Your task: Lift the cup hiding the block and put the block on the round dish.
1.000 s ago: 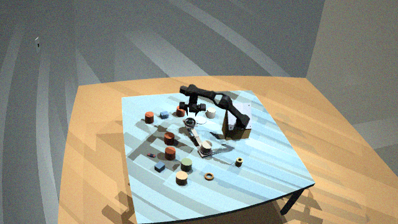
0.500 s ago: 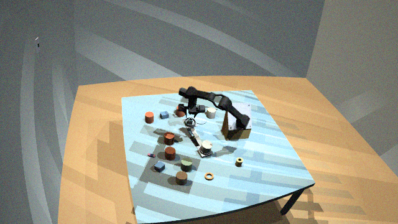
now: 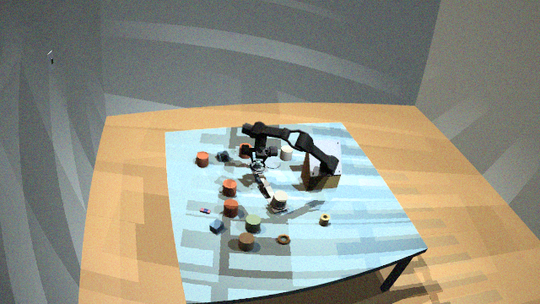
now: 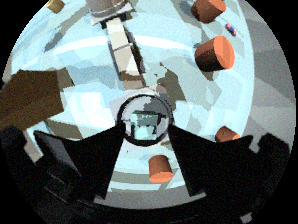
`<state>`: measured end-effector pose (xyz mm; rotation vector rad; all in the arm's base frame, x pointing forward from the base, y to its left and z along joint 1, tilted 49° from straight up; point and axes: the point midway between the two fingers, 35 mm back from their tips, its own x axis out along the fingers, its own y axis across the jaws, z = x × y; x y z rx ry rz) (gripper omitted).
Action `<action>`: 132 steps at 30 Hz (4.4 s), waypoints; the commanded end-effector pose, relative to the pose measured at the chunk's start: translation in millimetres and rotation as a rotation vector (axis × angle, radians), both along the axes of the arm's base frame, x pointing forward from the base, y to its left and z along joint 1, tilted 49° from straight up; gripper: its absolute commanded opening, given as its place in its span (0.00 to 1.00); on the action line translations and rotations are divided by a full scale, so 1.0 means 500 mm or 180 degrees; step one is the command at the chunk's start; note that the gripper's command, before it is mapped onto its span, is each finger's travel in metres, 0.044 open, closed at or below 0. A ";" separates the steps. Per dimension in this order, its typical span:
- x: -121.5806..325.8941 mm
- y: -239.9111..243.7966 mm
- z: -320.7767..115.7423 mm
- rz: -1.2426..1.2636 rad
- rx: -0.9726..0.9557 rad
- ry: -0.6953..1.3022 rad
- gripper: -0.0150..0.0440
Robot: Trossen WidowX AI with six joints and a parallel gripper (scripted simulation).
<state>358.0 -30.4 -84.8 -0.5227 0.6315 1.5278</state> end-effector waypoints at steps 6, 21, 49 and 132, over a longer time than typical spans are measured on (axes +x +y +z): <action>-0.008 0.022 -0.018 -0.0003 0.0024 0.0038 0.69; -0.008 0.021 -0.017 -0.0003 0.0024 0.0038 0.36; -0.063 -0.149 -0.023 -0.0008 -0.0005 0.0039 0.25; -0.213 -0.218 -0.141 -0.0047 -0.0004 0.0041 1.00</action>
